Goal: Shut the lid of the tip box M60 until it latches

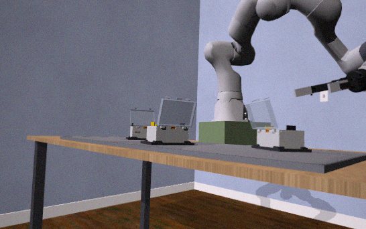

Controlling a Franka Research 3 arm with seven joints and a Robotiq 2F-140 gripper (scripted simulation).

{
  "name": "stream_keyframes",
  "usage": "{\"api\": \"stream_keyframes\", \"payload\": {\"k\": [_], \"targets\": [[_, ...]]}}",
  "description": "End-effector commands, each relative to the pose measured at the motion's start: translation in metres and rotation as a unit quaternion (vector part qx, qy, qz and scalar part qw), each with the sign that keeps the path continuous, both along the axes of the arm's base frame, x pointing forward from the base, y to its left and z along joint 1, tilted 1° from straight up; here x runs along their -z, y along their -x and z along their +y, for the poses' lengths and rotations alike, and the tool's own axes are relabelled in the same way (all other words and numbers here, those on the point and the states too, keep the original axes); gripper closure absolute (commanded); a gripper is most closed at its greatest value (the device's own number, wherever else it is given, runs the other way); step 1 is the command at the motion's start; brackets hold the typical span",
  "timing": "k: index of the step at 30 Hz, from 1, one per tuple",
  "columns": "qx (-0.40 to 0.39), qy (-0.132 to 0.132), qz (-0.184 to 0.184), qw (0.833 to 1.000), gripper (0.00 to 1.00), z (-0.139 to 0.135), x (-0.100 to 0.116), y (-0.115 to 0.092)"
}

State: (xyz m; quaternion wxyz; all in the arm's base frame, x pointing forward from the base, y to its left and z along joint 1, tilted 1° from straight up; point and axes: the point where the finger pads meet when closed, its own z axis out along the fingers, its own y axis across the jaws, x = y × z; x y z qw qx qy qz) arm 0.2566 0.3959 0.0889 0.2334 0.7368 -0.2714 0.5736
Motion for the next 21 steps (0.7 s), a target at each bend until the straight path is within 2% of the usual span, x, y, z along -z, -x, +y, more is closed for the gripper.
{"api": "stream_keyframes", "payload": {"k": [1,2,17,19,21], "targets": [[0.0,-0.016,-0.009,1.0,0.0,0.003,0.013,-0.001],[0.0,-0.016,-0.009,1.0,0.0,0.003,0.013,-0.001],[0.0,-0.016,-0.009,1.0,0.0,0.002,0.088,-0.002],[0.0,-0.016,-0.009,1.0,0.0,0.002,0.088,-0.002],[0.0,-0.016,-0.009,1.0,0.0,0.002,0.098,-0.002]]}}
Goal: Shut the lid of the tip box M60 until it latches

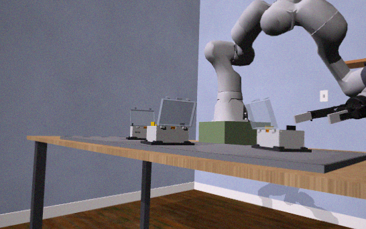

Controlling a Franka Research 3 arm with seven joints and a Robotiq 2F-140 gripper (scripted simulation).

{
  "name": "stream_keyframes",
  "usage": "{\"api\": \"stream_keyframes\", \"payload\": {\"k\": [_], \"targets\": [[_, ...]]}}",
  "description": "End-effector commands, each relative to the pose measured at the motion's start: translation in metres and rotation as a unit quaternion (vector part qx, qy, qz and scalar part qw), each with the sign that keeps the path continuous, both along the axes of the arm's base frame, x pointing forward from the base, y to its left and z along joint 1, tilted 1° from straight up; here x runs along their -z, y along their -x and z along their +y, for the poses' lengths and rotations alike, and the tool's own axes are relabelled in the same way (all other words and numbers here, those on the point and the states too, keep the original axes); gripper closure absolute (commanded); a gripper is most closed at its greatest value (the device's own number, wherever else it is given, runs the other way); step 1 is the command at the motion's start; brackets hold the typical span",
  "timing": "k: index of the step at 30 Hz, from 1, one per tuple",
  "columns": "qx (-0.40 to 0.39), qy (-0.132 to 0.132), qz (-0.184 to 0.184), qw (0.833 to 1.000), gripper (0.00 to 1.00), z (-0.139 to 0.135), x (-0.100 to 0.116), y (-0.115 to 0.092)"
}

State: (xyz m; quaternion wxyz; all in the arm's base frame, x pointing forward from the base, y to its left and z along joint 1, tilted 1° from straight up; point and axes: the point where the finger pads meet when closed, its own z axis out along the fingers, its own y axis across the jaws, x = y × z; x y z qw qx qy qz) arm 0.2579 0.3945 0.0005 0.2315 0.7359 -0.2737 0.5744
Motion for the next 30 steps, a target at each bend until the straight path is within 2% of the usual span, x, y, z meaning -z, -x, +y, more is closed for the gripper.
{"api": "stream_keyframes", "payload": {"k": [1,7,30], "targets": [[-0.001,-0.013,-0.007,1.0,0.0,0.003,0.015,-0.001],[-0.001,-0.013,-0.007,1.0,0.0,0.003,0.045,-0.002],[-0.001,-0.013,-0.007,1.0,0.0,0.003,0.045,-0.002]]}}
